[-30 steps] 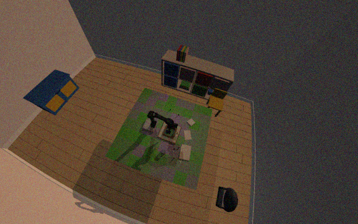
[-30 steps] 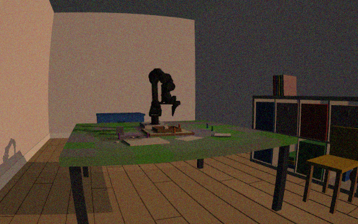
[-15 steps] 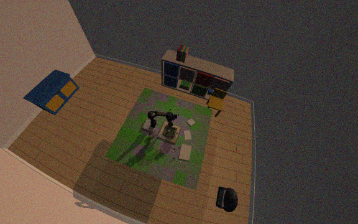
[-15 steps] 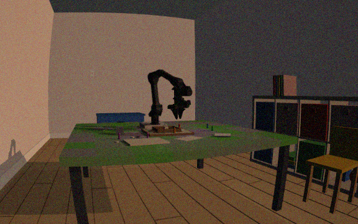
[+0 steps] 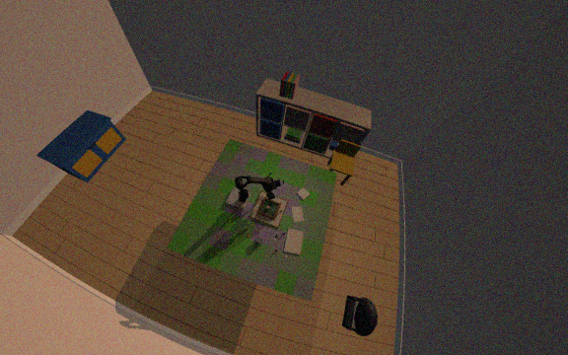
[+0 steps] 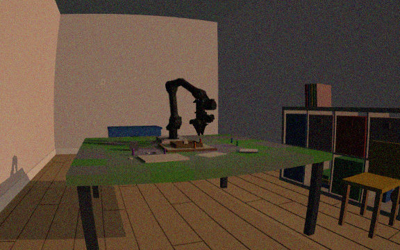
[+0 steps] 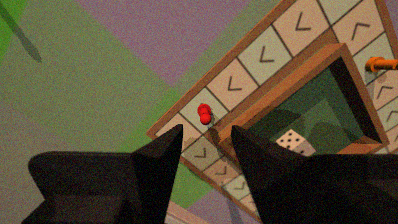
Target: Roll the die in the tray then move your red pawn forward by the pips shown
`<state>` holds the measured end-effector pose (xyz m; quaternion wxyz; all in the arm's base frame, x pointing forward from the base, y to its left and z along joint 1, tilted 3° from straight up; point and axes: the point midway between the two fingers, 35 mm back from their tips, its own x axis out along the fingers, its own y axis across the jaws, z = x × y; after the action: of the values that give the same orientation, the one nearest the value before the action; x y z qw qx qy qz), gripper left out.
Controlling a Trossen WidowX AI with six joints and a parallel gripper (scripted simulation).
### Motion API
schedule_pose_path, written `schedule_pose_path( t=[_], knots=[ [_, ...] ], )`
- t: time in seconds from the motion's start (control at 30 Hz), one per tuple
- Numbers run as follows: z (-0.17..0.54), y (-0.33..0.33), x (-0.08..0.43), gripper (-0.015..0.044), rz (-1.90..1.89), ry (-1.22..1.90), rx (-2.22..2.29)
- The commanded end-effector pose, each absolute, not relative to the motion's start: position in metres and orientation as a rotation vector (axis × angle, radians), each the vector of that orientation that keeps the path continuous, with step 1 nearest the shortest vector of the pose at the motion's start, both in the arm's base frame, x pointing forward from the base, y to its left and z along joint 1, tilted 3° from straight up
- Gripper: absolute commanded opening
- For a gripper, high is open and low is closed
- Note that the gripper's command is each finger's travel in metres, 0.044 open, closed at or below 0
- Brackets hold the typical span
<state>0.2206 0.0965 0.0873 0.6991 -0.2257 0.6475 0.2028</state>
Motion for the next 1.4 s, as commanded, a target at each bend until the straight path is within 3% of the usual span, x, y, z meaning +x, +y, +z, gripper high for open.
schedule_pose_path(
  t=[0.0, 0.9, 1.1, 1.37],
  knots=[
    [0.081, 0.095, 0.22, 0.02, 0.449, 1.449, -0.51],
    [0.041, 0.094, 0.222, 0.02, 0.449, 1.449, -0.51],
    [0.041, 0.094, 0.222, 0.0043, 0.449, 1.449, -0.51],
    [0.041, 0.094, 0.222, 0.0, 0.449, 1.449, -0.51]
  ],
)
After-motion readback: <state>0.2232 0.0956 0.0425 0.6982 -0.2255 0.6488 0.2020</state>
